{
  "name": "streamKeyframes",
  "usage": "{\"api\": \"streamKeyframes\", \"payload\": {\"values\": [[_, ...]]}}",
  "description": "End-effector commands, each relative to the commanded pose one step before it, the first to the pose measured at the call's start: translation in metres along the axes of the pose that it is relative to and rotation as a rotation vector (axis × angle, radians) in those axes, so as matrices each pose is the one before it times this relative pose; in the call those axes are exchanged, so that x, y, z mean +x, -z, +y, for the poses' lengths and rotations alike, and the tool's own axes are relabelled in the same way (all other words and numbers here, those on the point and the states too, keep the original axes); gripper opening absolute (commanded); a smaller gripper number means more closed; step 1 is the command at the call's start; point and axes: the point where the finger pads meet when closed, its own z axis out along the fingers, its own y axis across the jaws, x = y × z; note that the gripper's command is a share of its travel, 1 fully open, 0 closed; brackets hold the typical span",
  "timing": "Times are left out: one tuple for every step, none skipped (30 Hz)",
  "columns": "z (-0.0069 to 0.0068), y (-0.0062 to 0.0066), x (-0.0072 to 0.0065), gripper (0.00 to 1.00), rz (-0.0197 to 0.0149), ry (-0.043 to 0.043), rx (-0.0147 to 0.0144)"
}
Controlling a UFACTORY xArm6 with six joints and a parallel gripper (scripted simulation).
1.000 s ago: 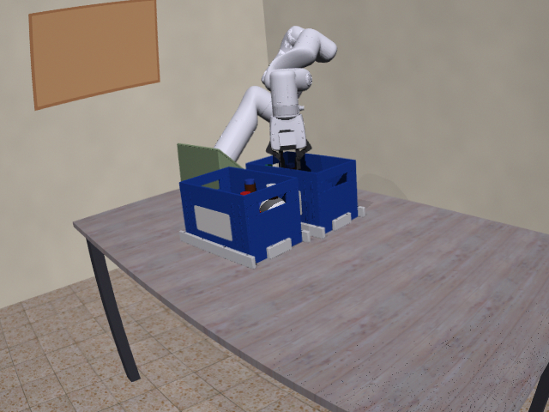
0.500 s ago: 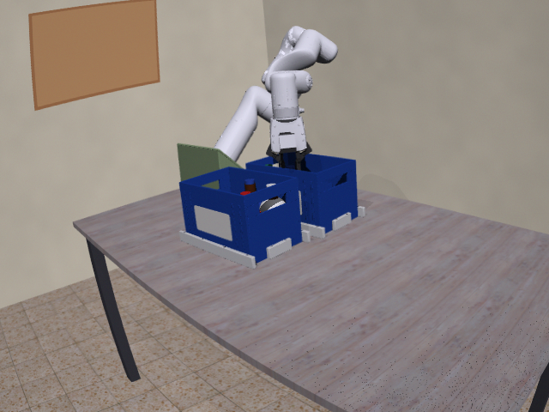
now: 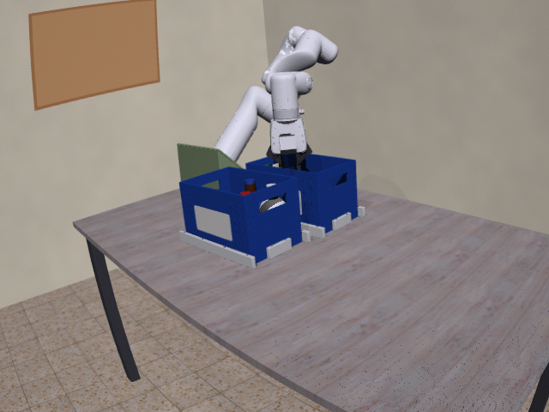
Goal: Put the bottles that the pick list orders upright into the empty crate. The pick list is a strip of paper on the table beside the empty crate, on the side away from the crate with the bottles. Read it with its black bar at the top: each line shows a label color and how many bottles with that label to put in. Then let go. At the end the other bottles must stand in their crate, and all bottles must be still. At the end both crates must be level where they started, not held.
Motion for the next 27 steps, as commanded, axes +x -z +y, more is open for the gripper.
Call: {"api": "streamKeyframes", "payload": {"values": [[-0.00056, 0.00121, 0.00114, 0.00, 0.00351, 0.00111, 0.00064], [0.00000, 0.00000, 0.00000, 0.00, 0.00000, 0.00000, 0.00000], [0.00000, -0.00007, 0.00001, 0.00, 0.00002, 0.00000, 0.00002], [0.00000, 0.00000, 0.00000, 0.00, 0.00000, 0.00000, 0.00000], [-0.00001, 0.00009, 0.00002, 0.00, 0.00006, 0.00003, 0.00000], [0.00001, -0.00343, -0.00003, 0.65, -0.00008, -0.00004, 0.00001], [0.00000, 0.00000, 0.00000, 0.65, 0.00000, 0.00000, 0.00000], [0.00000, 0.00000, 0.00000, 0.65, 0.00000, 0.00000, 0.00000], [0.00000, 0.00000, 0.00000, 0.65, 0.00000, 0.00000, 0.00000], [0.00000, 0.00007, -0.00001, 0.65, -0.00001, -0.00001, -0.00002], [0.00000, -0.00003, 0.00000, 0.65, 0.00000, 0.00000, 0.00001], [0.00000, -0.00002, 0.00000, 0.65, 0.00000, 0.00000, 0.00000], [0.00000, -0.00001, 0.00000, 0.65, 0.00000, 0.00000, 0.00000], [0.00000, -0.00001, 0.00000, 0.65, 0.00000, 0.00000, 0.00000], [0.00000, 0.00000, 0.00000, 0.65, 0.00000, 0.00000, 0.00000], [0.00000, 0.00000, 0.00000, 0.65, 0.00000, 0.00000, 0.00000], [0.00000, 0.00000, 0.00000, 0.65, 0.00000, 0.00000, 0.00000], [0.00000, 0.00000, 0.00000, 0.65, 0.00000, 0.00000, 0.00000], [0.00000, 0.00000, 0.00000, 0.65, 0.00000, 0.00000, 0.00000], [0.00000, 0.00000, 0.00000, 0.65, 0.00000, 0.00000, 0.00000], [0.00000, 0.00000, 0.00000, 0.65, 0.00000, 0.00000, 0.00000], [0.00000, 0.00000, 0.00000, 0.65, 0.00000, 0.00000, 0.00000], [0.00000, 0.00000, 0.00000, 0.65, 0.00000, 0.00000, 0.00000], [0.00000, 0.00000, 0.00000, 0.65, 0.00000, 0.00000, 0.00000], [-0.00002, 0.00006, 0.00005, 0.65, 0.00016, 0.00005, 0.00003], [0.00000, -0.00001, -0.00001, 0.65, -0.00003, -0.00001, -0.00001], [0.00000, 0.00000, 0.00000, 0.65, -0.00001, 0.00000, 0.00000]]}}
